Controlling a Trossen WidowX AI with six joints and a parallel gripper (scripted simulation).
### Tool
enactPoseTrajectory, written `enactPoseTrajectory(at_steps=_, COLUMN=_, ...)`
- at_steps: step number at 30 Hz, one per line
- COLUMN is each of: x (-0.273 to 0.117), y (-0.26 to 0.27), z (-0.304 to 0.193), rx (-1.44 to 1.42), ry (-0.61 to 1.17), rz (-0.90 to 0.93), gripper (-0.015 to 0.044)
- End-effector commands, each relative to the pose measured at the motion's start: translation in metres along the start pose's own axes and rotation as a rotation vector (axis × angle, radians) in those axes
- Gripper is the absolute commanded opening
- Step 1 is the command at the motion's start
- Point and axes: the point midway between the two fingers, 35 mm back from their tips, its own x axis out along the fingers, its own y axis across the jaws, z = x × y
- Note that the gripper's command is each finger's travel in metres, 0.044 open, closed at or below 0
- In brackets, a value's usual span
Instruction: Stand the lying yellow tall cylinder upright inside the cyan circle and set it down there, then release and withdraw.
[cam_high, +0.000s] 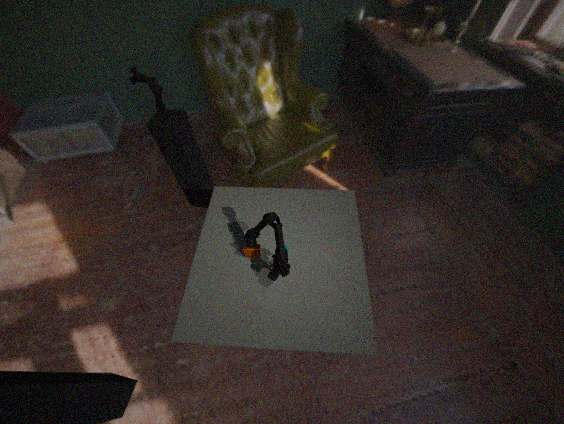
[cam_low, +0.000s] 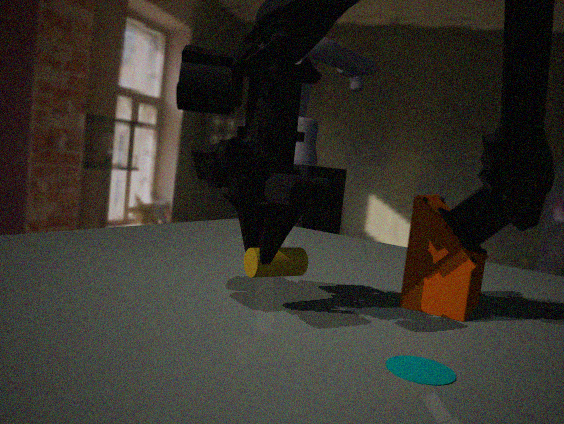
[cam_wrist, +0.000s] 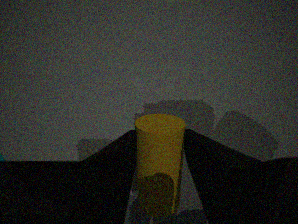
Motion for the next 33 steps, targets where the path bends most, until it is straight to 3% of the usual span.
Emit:
enactPoseTrajectory(at_steps=1, x=-0.014, y=-0.001, z=0.002, rx=-0.006, ry=-0.003, rz=-0.008, gripper=0.0105)
enactPoseTrajectory(at_steps=19, x=-0.071, y=0.000, z=-0.003, rx=-0.006, ry=-0.002, rz=-0.008, gripper=0.0105)
enactPoseTrajectory(at_steps=33, x=-0.081, y=0.034, z=-0.004, rx=-0.016, ry=-0.005, rz=-0.013, gripper=0.0105)
